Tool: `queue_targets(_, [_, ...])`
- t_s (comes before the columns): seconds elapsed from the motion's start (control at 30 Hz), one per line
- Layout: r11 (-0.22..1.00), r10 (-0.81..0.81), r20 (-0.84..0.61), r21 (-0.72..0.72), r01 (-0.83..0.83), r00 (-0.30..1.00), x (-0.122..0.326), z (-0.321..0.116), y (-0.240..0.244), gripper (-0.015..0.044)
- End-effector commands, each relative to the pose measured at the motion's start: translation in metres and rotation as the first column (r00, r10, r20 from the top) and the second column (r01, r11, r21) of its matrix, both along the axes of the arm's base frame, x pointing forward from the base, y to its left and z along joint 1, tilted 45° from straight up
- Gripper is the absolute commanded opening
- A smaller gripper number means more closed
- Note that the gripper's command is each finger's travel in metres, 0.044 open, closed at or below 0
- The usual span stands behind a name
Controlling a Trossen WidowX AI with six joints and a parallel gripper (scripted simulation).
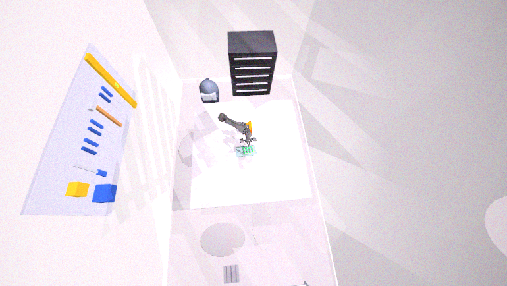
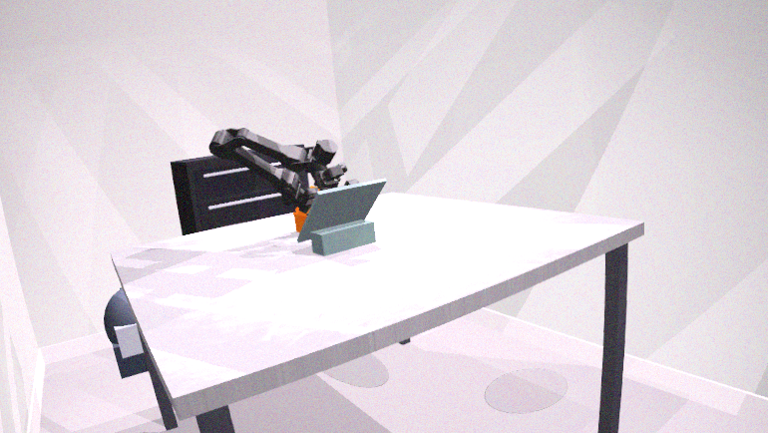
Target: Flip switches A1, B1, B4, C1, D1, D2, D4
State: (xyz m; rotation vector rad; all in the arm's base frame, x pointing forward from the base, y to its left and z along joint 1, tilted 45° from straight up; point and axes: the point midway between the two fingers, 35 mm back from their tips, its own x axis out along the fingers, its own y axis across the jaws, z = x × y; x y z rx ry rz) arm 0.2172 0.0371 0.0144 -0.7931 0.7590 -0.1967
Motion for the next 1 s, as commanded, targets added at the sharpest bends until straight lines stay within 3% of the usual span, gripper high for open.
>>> queue_targets(0.0, [1.0,0.003,-0.005,-0.003,-0.003,1.0,0.0001,-0.0011,-0.0004,0.0])
queue_targets(0.97, [1.0,0.003,-0.005,-0.003,-0.003,1.0,0.003,-0.0032,-0.0021,0.0])
